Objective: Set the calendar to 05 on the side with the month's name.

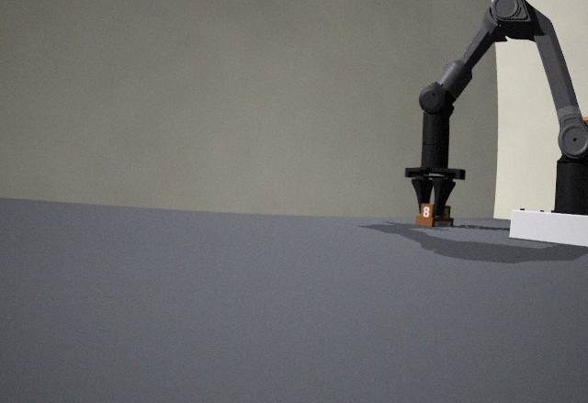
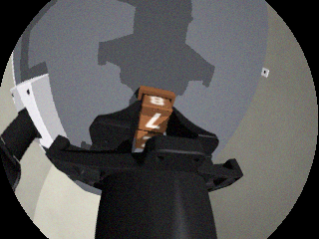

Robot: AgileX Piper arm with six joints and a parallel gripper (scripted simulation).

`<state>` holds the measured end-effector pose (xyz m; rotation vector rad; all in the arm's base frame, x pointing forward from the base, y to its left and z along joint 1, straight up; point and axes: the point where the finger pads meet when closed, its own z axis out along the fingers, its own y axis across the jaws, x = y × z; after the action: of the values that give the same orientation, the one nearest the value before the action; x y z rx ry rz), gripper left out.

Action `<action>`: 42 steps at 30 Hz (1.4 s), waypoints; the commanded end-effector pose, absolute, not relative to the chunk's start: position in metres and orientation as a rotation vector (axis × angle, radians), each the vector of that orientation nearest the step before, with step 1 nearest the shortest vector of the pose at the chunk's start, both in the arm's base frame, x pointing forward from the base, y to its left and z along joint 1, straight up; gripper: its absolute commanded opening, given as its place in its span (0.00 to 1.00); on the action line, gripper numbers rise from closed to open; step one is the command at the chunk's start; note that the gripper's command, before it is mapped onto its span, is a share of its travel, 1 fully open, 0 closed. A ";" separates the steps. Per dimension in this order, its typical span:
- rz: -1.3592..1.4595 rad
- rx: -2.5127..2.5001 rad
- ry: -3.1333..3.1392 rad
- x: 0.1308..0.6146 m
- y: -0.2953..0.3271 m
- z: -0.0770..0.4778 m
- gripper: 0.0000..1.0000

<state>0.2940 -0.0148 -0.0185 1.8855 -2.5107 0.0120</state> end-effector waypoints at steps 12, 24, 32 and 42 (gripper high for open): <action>0.011 1.885 -2.509 0.293 -0.015 -0.019 0.37; 0.011 1.885 -2.509 0.293 -0.015 -0.019 0.37; 0.011 1.885 -2.509 0.293 -0.015 -0.019 0.47; 0.011 1.885 -2.509 0.293 -0.015 -0.019 0.57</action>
<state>0.2940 -0.0148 -0.0185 1.8856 -2.5107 0.0121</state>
